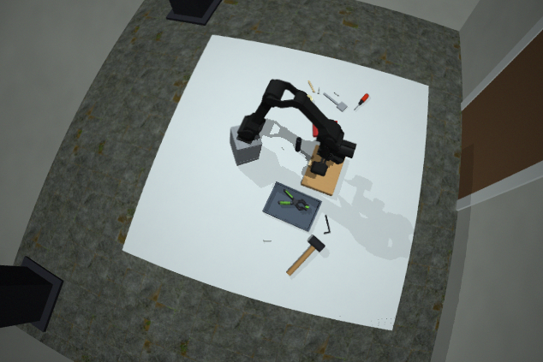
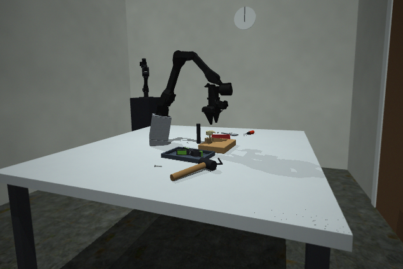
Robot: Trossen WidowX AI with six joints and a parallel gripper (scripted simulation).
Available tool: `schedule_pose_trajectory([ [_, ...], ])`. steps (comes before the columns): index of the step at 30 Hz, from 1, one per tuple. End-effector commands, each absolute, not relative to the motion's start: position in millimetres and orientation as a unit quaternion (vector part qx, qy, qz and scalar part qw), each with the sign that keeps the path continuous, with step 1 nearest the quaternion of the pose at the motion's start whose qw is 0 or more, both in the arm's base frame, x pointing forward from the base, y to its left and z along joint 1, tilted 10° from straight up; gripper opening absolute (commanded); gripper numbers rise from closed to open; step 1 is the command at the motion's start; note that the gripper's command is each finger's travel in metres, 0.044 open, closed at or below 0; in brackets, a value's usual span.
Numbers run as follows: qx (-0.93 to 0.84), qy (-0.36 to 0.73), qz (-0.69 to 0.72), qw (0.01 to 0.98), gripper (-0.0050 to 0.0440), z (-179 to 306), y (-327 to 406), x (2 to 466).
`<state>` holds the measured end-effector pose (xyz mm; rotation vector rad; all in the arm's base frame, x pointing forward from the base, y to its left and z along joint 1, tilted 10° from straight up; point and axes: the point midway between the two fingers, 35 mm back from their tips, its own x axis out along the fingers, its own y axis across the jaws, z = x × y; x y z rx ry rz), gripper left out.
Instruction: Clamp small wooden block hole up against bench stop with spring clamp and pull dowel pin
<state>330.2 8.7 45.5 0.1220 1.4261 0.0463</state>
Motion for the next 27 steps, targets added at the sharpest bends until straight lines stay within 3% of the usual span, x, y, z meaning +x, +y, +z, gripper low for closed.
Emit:
schedule_pose_trajectory([
  [1, 0.056, 0.654, 0.021, 0.755, 0.032, 45.6, 8.6, 330.5],
  [27, 0.056, 0.654, 0.021, 0.755, 0.008, 45.6, 8.6, 330.5],
])
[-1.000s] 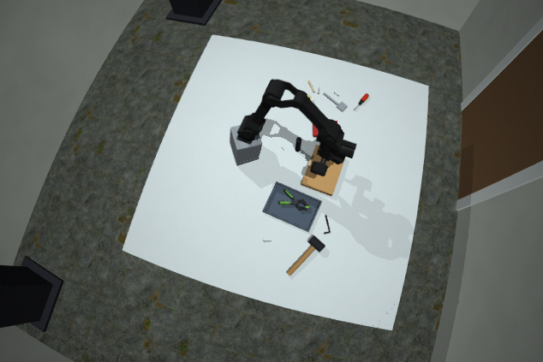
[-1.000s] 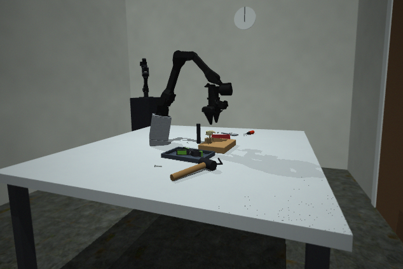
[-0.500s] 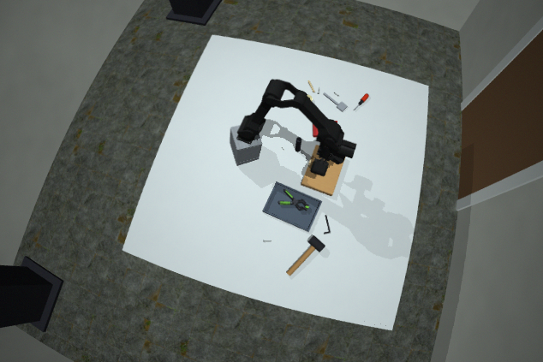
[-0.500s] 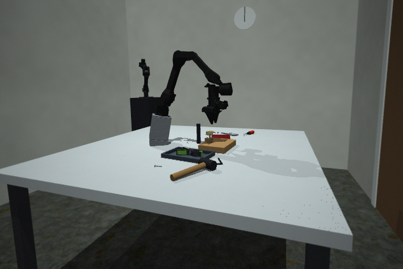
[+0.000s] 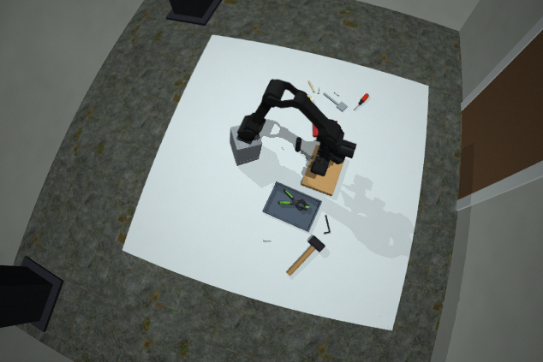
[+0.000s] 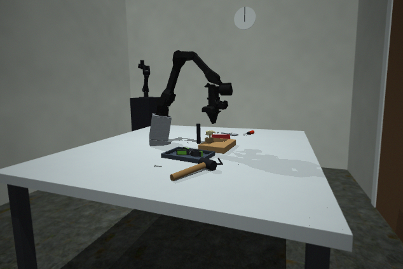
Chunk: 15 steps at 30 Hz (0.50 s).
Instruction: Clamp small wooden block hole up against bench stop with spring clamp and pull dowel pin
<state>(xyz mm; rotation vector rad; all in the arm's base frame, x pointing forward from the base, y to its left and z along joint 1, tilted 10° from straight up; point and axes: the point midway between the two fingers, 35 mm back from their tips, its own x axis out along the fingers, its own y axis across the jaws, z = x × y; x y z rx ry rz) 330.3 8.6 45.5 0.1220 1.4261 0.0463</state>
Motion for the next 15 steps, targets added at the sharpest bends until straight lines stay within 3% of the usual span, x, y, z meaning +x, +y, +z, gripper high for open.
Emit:
schedule_pose_trajectory([
  [1, 0.056, 0.654, 0.021, 0.755, 0.007, 45.6, 8.6, 330.5],
  [10, 0.056, 0.654, 0.021, 0.755, 0.0, 45.6, 8.6, 330.5],
  [15, 0.056, 0.654, 0.021, 0.755, 0.0, 45.6, 8.6, 330.5],
])
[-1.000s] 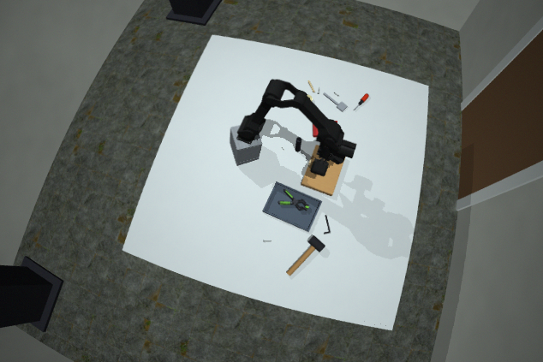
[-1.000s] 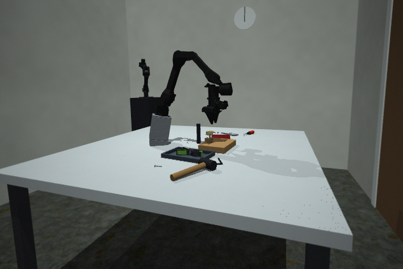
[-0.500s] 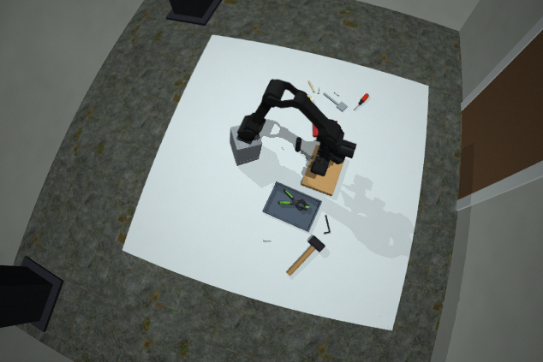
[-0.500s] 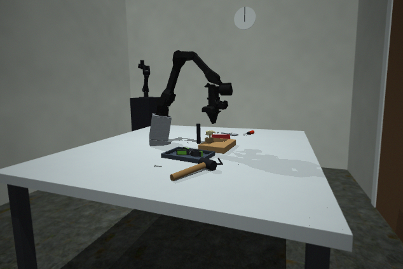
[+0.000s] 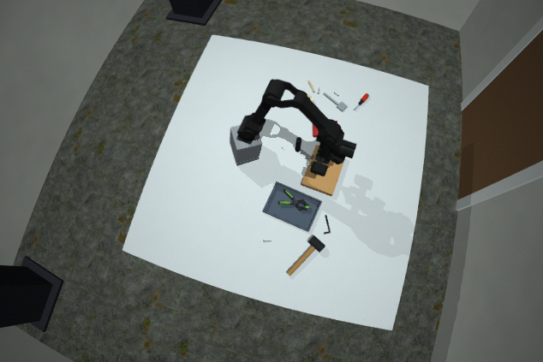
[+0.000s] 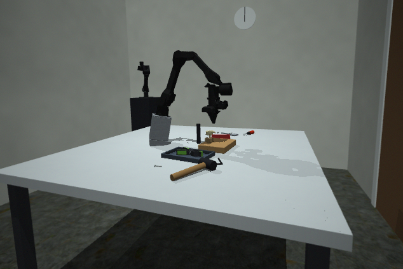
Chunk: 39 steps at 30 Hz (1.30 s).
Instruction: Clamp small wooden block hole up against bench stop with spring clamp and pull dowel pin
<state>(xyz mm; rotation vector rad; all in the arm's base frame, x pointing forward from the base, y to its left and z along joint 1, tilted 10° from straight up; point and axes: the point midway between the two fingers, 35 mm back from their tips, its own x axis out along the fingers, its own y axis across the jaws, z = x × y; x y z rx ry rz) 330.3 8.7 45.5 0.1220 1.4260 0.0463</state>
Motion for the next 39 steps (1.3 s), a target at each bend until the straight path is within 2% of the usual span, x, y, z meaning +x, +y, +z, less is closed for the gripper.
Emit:
schedule_pose_trajectory([
  [1, 0.056, 0.654, 0.021, 0.754, 0.0, 45.5, 8.6, 330.4],
  [13, 0.06, 0.654, 0.018, 0.754, 0.0, 45.3, 8.7, 330.4],
  [39, 0.186, 0.648, -0.092, 0.733, 0.0, 37.5, 9.3, 335.0],
])
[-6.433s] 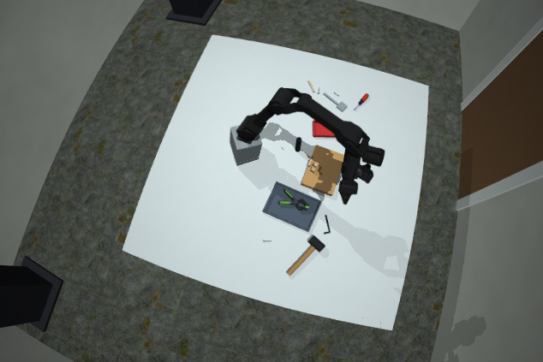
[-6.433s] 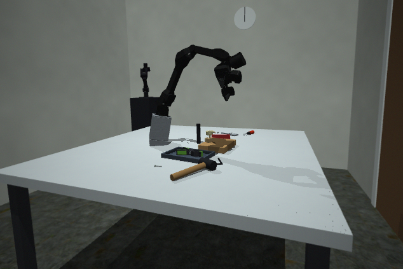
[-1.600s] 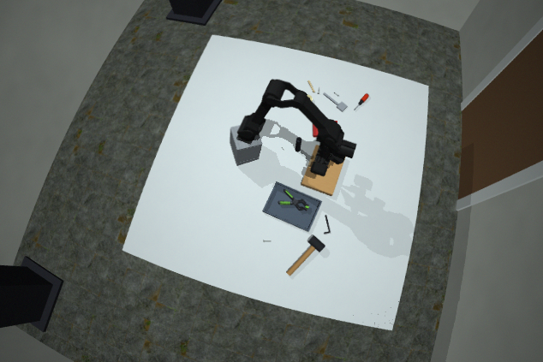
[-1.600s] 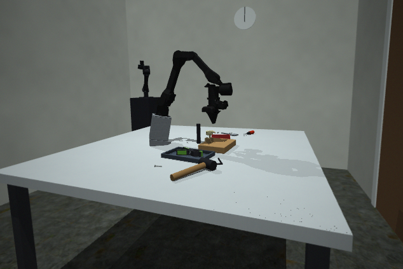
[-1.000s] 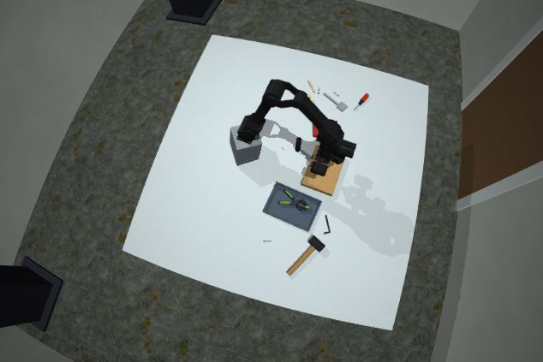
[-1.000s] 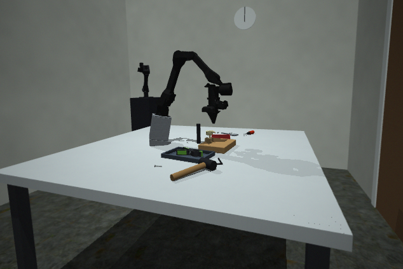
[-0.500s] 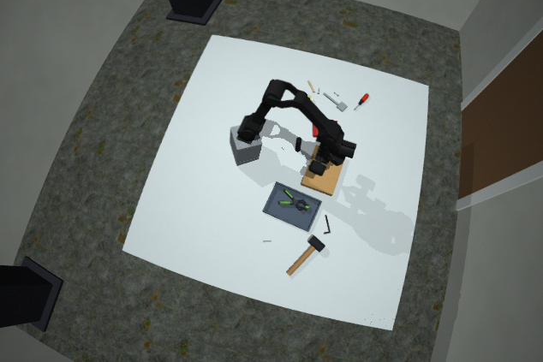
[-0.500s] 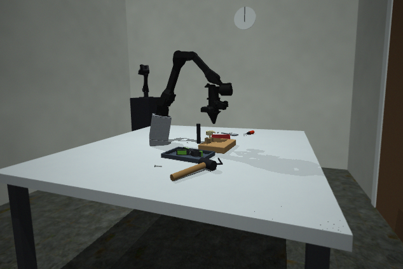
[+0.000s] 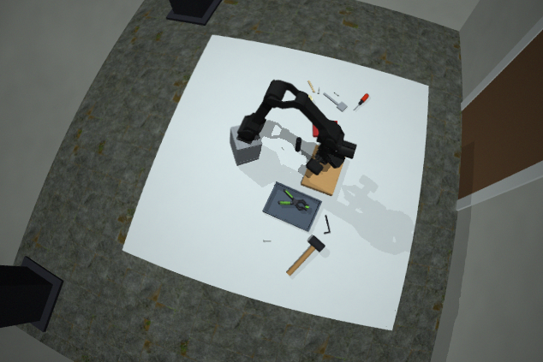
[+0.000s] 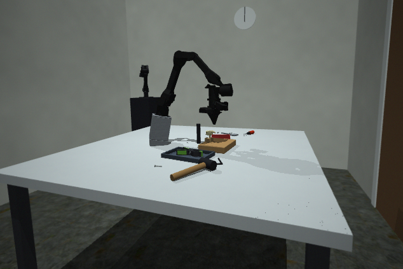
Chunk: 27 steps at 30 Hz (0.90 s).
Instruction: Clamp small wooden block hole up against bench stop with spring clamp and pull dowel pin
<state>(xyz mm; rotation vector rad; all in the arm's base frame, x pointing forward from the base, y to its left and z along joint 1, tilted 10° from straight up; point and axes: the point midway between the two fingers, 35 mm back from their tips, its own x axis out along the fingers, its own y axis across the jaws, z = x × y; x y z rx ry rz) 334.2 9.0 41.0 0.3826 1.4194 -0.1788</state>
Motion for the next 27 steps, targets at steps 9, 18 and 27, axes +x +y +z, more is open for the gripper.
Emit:
schedule_pose_trajectory([
  [9, 0.229, 0.641, -0.131, 0.721, 0.0, 34.8, 9.5, 336.5],
  [18, 0.267, 0.633, -0.164, 0.708, 0.0, 32.3, 9.7, 337.9],
  [27, 0.313, 0.621, -0.205, 0.688, 0.0, 29.2, 9.9, 339.5],
])
